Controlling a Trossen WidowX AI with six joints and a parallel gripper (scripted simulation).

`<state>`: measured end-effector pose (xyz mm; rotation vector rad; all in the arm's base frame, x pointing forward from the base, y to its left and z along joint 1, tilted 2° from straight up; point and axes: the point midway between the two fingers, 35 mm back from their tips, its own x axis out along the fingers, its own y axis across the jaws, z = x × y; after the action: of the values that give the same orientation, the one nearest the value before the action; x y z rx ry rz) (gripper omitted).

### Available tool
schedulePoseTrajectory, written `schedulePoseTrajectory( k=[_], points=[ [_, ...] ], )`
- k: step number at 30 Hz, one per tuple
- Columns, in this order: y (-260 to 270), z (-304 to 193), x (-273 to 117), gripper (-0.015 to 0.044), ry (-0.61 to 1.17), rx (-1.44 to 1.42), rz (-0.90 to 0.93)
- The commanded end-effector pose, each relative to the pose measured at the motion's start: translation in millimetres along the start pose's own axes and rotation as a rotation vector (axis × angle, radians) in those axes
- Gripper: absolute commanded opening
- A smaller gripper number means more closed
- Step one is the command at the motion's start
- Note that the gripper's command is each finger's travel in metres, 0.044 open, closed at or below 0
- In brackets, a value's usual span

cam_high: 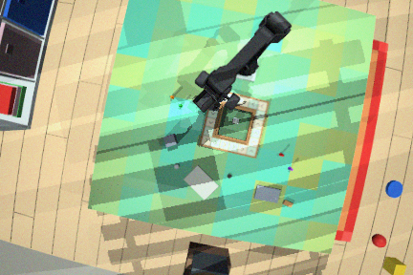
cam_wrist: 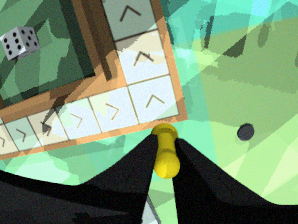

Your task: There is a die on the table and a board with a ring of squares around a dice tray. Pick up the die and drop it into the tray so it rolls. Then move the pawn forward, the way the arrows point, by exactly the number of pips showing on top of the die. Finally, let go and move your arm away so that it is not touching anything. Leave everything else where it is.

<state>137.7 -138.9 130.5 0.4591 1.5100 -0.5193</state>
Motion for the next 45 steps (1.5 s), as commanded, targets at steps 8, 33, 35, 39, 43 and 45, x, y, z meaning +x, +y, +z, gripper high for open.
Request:
schedulePoseTrajectory(
  k=[8, 33, 35, 39, 43, 45],
  points=[
    [0.0, -7.9, -40.8, 0.0, -0.012, -0.003, 0.003],
    [39.5, 84.5, -26.9, 0.0, -0.025, -0.036, 0.018],
    [45.1, 93.1, -24.4, 0.0, -0.025, -0.033, 0.018],
    [57.4, 109.8, -18.6, 0.0, -0.025, -0.028, 0.017],
    [70.9, 125.8, -11.6, 0.0, -0.026, -0.023, 0.017],
    [78.1, 133.5, -7.7, 0.0, -0.026, -0.021, 0.017]
  ],
)
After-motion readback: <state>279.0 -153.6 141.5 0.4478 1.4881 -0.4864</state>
